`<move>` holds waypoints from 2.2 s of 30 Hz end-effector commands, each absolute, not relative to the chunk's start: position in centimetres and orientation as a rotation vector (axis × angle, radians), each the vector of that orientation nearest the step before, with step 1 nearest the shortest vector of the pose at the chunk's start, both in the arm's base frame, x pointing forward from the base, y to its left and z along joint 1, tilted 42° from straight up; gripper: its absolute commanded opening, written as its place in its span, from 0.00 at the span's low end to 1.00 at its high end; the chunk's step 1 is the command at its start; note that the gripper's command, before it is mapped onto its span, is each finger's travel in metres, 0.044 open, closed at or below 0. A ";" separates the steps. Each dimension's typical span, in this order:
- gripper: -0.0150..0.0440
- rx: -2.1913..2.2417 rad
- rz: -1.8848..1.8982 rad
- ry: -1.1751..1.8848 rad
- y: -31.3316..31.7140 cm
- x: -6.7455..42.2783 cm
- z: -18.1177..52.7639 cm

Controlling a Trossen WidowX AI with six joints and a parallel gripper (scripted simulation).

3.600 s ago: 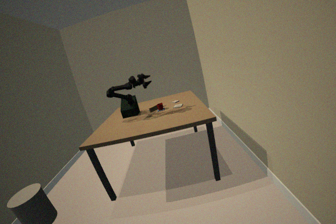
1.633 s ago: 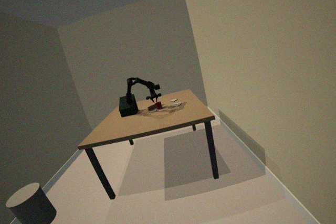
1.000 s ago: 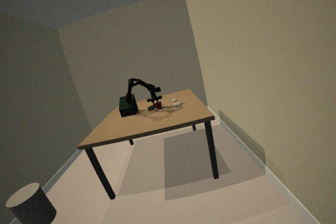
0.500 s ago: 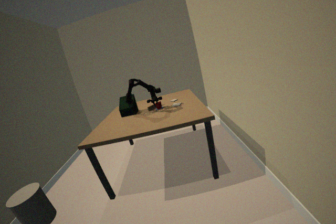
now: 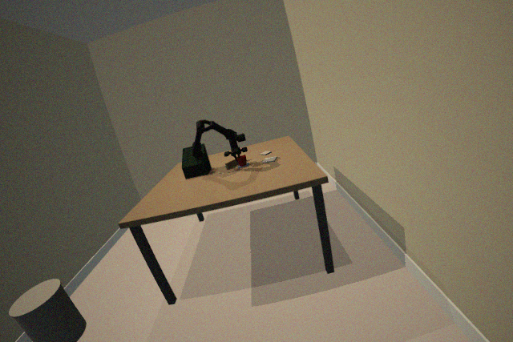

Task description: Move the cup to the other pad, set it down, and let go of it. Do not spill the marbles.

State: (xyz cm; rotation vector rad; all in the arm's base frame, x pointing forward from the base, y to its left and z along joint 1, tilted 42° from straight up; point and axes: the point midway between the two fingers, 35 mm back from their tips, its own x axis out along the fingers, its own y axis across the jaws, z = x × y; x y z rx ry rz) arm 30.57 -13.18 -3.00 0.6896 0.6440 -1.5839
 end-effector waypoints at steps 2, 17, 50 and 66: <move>0.25 0.697 -1.579 0.639 -12.0 31.1 -1.7; 0.25 0.691 -1.580 0.642 -7.9 31.3 2.4; 0.25 0.685 -1.580 0.644 -7.1 30.4 1.8; 0.25 0.691 -1.580 0.647 -4.2 27.7 -0.2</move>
